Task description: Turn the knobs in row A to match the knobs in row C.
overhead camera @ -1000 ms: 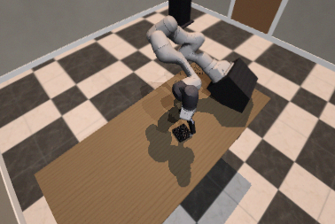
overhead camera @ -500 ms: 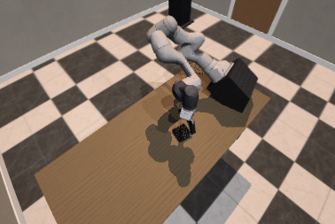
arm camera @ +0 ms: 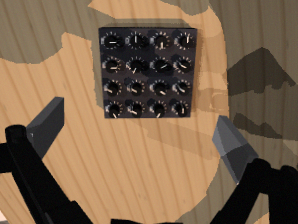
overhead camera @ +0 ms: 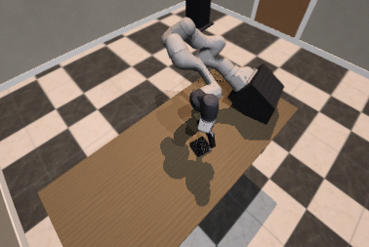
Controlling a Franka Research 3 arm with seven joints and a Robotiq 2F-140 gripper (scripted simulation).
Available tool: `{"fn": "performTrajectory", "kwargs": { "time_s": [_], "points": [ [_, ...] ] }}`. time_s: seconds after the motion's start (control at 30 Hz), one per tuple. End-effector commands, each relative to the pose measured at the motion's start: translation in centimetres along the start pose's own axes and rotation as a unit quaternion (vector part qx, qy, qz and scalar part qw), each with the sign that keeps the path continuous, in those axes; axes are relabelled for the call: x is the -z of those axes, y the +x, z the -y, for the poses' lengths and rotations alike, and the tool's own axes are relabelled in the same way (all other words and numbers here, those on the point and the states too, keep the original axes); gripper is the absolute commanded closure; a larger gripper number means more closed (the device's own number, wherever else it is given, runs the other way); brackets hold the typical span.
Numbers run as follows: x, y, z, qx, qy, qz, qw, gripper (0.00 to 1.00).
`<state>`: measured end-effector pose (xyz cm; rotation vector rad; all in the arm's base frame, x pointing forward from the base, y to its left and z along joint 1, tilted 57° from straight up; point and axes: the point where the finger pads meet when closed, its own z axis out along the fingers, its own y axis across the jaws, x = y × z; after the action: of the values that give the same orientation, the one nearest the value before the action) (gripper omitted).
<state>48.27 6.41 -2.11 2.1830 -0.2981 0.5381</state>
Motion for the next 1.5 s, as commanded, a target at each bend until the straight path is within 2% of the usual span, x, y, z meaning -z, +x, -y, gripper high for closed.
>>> {"fn": "performTrajectory", "kwargs": {
  "time_s": [0.0, 1.0, 1.47],
  "points": [
    [0.0, 0.0, 0.0, 0.003, 0.001, 0.0, 1.0, 0.0],
    [0.0, -0.6, -0.1, 0.003, 0.001, 0.0, 1.0, 0.0],
    [0.0, -3.3, -0.3, 0.003, 0.001, 0.0, 1.0, 0.0]
  ]
}}
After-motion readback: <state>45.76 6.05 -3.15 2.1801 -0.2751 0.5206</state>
